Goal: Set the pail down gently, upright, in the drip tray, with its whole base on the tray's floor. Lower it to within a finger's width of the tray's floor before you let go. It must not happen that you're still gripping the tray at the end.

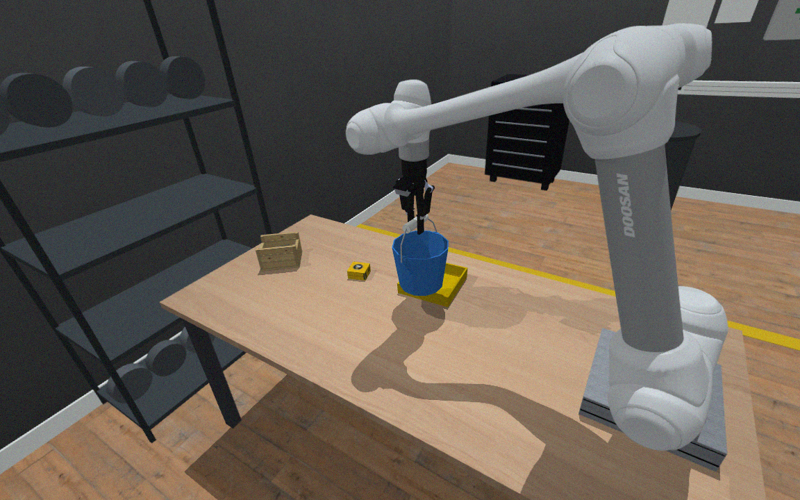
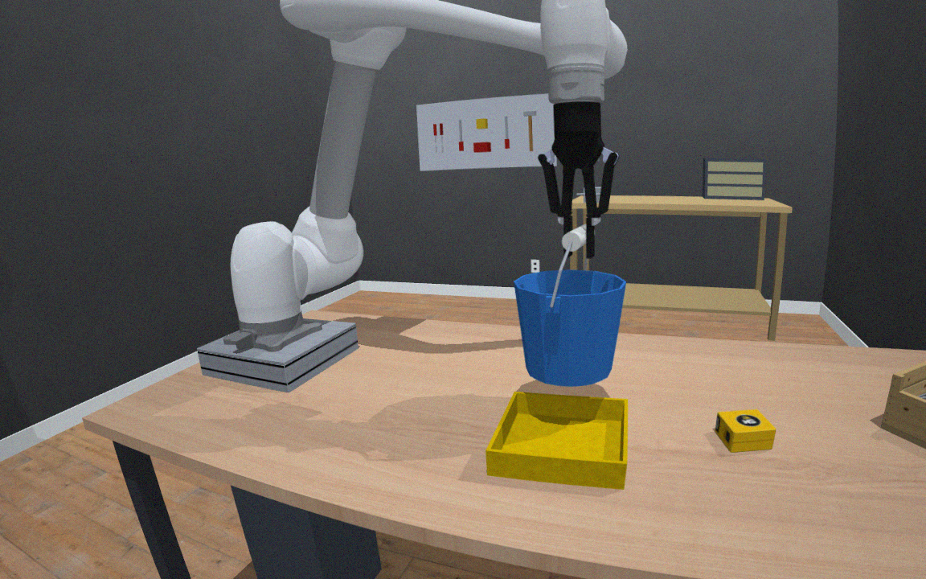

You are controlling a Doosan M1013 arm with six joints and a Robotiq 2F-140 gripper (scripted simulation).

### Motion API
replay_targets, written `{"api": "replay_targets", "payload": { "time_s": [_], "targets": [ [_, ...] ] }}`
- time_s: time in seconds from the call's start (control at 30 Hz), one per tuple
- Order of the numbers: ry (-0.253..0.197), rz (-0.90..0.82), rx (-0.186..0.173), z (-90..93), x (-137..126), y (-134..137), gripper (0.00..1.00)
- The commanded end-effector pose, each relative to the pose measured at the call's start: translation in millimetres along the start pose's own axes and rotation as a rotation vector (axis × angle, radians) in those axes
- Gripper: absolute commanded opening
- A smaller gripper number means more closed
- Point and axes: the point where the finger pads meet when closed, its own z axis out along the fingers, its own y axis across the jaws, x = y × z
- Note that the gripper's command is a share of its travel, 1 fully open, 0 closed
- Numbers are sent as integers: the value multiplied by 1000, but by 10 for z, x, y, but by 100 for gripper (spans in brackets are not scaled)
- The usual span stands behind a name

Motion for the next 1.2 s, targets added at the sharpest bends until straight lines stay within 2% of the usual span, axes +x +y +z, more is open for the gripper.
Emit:
{"api": "replay_targets", "payload": {
  "time_s": [0.0, 0.47, 1.17],
  "targets": [
    [1, 0, -2, -13, -29, 10, 10],
    [1, 0, -2, -13, -433, 99, 10],
    [1, 0, -2, -13, -823, 184, 10]
  ]
}}
